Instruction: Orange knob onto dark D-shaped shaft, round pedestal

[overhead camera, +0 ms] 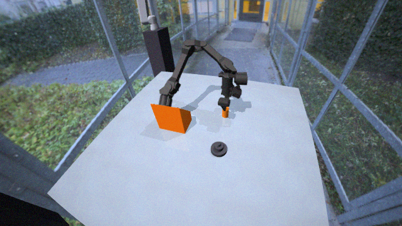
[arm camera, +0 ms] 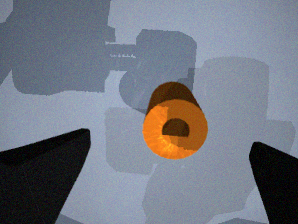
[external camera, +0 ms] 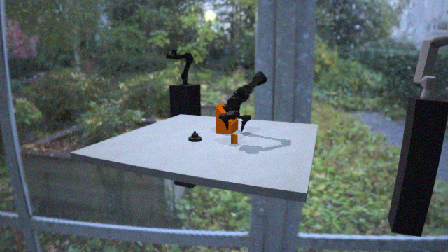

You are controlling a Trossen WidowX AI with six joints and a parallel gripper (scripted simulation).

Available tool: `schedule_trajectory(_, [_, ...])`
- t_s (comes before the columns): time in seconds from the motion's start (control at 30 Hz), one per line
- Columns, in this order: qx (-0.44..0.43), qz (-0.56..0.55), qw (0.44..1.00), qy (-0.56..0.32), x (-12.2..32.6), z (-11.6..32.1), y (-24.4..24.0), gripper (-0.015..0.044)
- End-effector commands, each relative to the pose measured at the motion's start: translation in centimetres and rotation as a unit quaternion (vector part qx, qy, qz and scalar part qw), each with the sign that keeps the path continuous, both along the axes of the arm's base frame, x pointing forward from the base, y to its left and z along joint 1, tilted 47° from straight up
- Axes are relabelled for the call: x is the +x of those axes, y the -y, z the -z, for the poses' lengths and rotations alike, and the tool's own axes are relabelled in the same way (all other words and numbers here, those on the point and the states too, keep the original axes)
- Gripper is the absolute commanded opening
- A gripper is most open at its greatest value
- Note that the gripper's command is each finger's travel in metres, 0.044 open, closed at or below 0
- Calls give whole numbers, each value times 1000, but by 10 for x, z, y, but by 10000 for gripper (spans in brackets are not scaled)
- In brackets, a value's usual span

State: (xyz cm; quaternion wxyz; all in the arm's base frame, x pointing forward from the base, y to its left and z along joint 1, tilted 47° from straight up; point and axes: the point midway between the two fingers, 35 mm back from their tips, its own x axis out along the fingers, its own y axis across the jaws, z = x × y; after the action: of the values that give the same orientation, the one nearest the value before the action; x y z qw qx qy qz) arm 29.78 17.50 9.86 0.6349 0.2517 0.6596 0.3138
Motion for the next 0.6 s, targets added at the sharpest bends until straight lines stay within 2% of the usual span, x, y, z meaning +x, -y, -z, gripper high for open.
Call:
schedule_trajectory(0.0, [-1,3,1000,-5,-1,6,-3,440])
schedule_trajectory(0.57, [-2,2,1000,-4,-2,24,-22,440])
